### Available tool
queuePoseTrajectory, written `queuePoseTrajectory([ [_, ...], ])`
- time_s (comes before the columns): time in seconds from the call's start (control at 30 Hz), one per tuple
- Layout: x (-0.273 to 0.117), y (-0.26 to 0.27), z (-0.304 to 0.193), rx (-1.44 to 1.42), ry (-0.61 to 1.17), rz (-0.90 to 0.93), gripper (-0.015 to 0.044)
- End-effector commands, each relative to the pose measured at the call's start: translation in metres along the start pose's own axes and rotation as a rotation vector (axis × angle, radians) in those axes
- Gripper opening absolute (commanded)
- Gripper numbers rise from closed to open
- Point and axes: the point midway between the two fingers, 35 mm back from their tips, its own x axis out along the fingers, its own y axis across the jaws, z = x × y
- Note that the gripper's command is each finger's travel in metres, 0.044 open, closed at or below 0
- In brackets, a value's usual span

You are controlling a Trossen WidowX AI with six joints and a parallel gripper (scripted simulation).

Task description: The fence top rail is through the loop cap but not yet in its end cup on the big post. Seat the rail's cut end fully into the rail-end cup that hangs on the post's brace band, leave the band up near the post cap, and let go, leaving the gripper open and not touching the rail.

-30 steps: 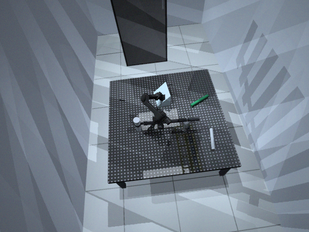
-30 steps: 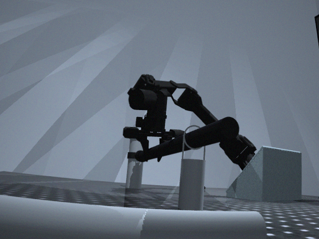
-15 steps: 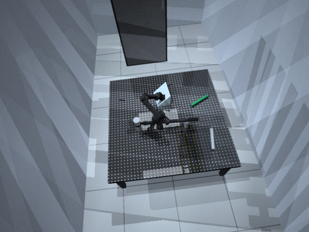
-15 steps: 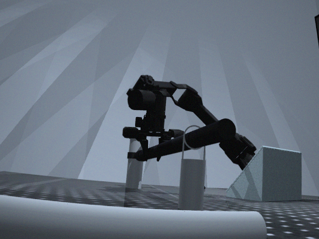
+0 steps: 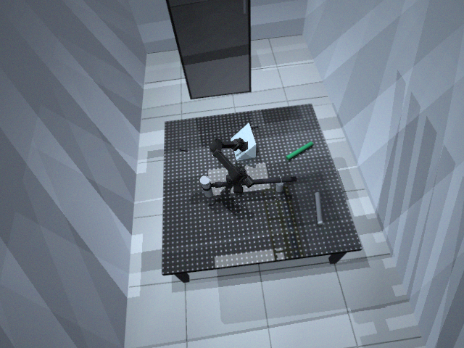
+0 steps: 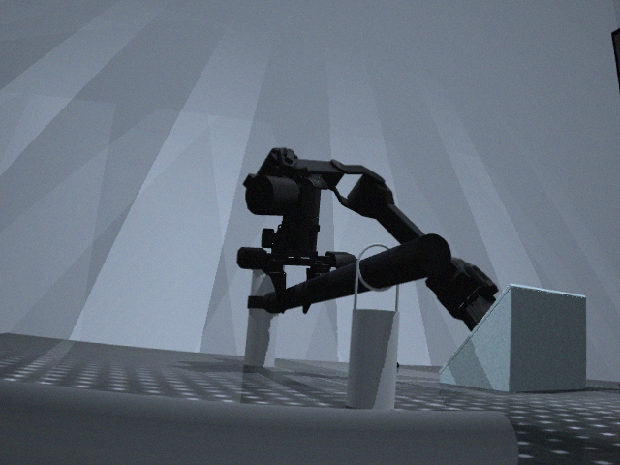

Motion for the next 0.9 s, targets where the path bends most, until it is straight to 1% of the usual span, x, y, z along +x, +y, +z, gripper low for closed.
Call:
queuePoseTrajectory([
  [0.0,-0.005,0.002,0.009,0.004,-0.001,0.018,0.0000],
  [0.43,0.001,0.000,0.003,-0.001,0.001,-0.002,0.0000],
  [0.73,0.001,0.000,0.003,-0.001,0.001,-0.002,0.0236],
  [0.87,-0.006,0.000,-0.001,-0.013,0.006,0.007,0.0341],
])
